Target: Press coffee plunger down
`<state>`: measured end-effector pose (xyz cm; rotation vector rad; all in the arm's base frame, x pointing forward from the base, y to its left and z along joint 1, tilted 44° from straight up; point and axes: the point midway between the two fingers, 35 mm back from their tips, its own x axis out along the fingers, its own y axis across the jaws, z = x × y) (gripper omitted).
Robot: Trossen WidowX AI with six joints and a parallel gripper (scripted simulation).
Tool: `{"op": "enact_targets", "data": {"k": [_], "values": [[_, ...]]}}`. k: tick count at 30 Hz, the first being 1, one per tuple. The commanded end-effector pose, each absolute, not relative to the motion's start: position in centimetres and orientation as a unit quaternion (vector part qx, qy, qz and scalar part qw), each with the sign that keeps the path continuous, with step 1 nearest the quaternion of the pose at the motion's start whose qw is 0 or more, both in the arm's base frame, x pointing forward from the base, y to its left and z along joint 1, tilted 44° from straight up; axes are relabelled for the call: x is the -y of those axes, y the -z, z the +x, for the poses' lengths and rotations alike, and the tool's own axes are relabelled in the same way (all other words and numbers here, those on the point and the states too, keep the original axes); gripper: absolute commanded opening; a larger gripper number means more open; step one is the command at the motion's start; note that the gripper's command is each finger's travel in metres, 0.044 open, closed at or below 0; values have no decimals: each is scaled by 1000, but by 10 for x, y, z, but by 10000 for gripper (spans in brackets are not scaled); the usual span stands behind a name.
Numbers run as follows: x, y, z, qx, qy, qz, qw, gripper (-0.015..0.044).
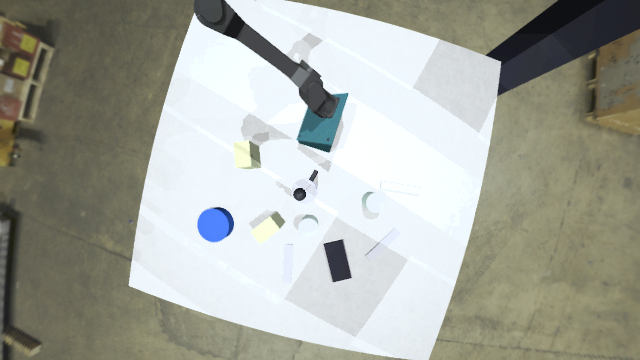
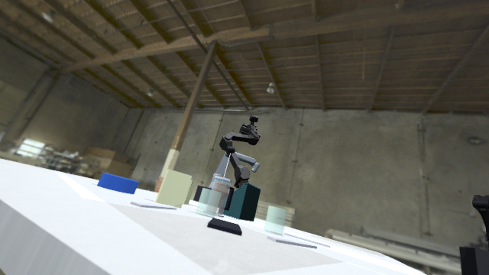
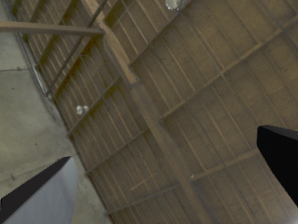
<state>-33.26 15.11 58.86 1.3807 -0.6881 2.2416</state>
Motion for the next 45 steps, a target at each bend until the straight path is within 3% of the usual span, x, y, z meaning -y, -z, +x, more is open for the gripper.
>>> {"op": "enact_targets", "data": {"k": [1,11,21,33,45], "values": [[-152,-588,-333,247,-806,495,210,426],[-248,-542,-333,176,-855,373,314,440],[-358,-461,-286,83,-846,215,480,440],[-440,-330,-151,-72,-711,26,699,440],[-406,-220,20,-187,-451,-132,863,440]]}}
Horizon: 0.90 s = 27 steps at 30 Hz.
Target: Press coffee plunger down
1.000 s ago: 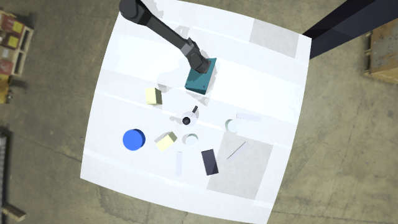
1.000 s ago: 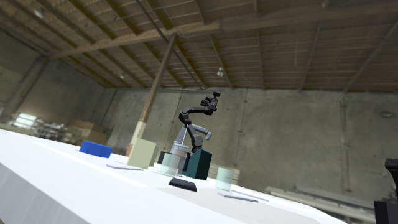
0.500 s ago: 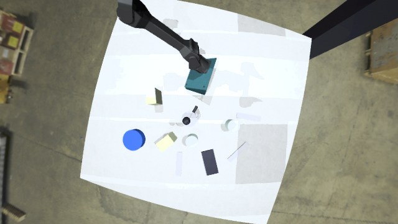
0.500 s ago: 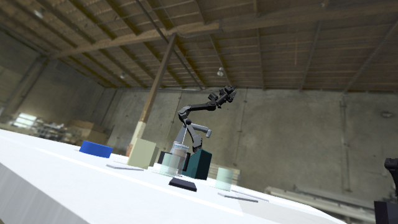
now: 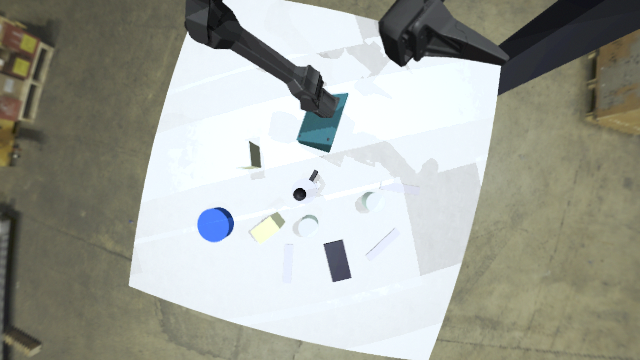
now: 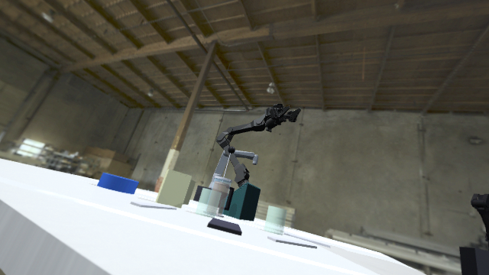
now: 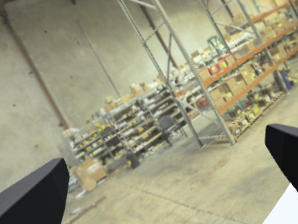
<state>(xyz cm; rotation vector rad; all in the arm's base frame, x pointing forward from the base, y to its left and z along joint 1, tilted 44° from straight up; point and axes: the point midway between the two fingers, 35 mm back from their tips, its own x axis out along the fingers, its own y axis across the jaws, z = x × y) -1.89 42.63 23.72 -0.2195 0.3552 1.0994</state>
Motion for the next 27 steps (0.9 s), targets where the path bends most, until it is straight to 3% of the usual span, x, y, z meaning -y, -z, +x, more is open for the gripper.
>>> {"op": "enact_targets", "data": {"k": [1,11,18,27], "values": [[-398,-212,34,-194,-424,-145,873,440],[-282,-166,148,-233,-144,-278,920,440],[-195,-168,183,-228,27,-361,904,440],[-164,-142,189,-227,40,-370,900,440]]}}
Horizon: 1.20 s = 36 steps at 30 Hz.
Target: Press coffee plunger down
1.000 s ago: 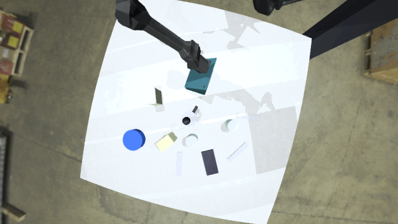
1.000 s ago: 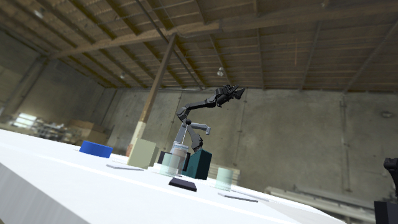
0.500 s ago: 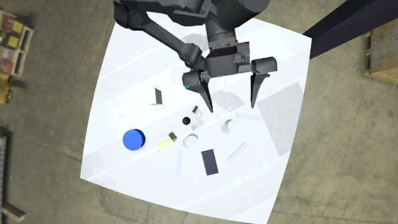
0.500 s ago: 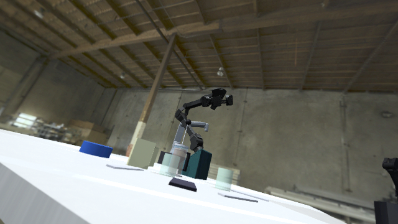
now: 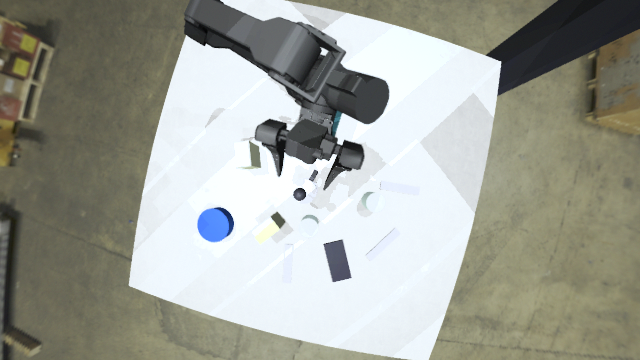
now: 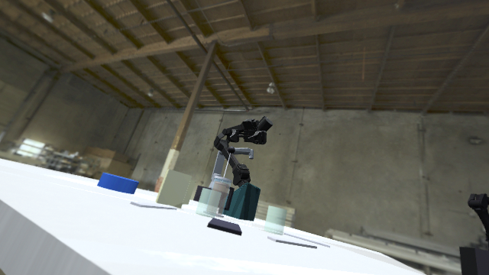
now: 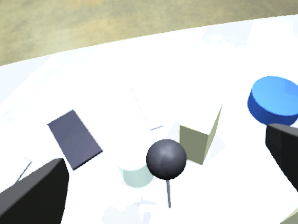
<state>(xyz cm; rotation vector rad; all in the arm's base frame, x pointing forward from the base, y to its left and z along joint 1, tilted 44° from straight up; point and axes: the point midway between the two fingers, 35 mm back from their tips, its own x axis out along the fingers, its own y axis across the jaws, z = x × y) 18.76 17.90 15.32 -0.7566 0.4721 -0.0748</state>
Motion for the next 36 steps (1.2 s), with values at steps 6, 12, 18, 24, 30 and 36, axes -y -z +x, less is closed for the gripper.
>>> {"op": "enact_targets", "data": {"k": [6,12,18,24,30,36], "values": [[-148,-124,192,-227,36,-371,900,440],[-148,-121,196,-230,36,-370,899,440],[-146,-116,205,-232,35,-370,899,440],[-144,-113,213,-232,35,-369,899,440],[-141,-110,222,-230,35,-370,900,440],[-139,-109,228,-226,36,-371,900,440]]}}
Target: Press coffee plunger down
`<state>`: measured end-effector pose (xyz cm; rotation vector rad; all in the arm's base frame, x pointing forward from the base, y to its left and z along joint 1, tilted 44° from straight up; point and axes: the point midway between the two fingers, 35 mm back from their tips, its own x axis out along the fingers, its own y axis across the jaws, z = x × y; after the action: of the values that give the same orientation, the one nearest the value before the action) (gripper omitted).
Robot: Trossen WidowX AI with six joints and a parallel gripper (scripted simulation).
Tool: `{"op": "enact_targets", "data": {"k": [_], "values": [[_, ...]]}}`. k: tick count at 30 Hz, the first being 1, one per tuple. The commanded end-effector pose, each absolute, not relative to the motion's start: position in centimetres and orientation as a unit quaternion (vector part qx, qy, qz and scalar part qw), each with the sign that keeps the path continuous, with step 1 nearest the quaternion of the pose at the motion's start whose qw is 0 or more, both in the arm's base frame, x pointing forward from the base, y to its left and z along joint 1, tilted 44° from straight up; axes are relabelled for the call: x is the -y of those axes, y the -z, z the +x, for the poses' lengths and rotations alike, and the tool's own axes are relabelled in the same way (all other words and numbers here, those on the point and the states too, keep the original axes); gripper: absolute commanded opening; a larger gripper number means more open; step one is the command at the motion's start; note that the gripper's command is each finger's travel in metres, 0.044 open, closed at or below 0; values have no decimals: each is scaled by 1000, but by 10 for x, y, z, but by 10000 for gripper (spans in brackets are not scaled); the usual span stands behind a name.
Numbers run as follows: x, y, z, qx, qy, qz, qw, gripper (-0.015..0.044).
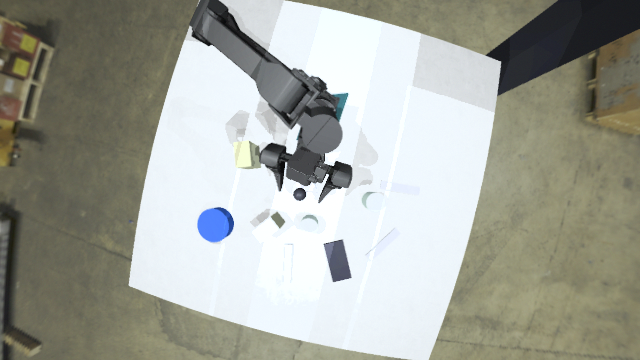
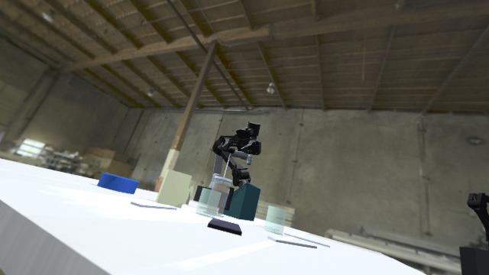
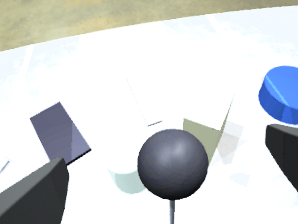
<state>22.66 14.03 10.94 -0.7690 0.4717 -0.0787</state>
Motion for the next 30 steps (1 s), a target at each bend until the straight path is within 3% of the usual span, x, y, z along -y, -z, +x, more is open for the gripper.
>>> {"op": "enact_targets", "data": {"k": [1,12,30], "values": [[-139,-109,228,-226,36,-371,900,414],[-139,-109,228,-226,36,-371,900,125],[-135,-100,231,-229,36,-370,900,119]]}}
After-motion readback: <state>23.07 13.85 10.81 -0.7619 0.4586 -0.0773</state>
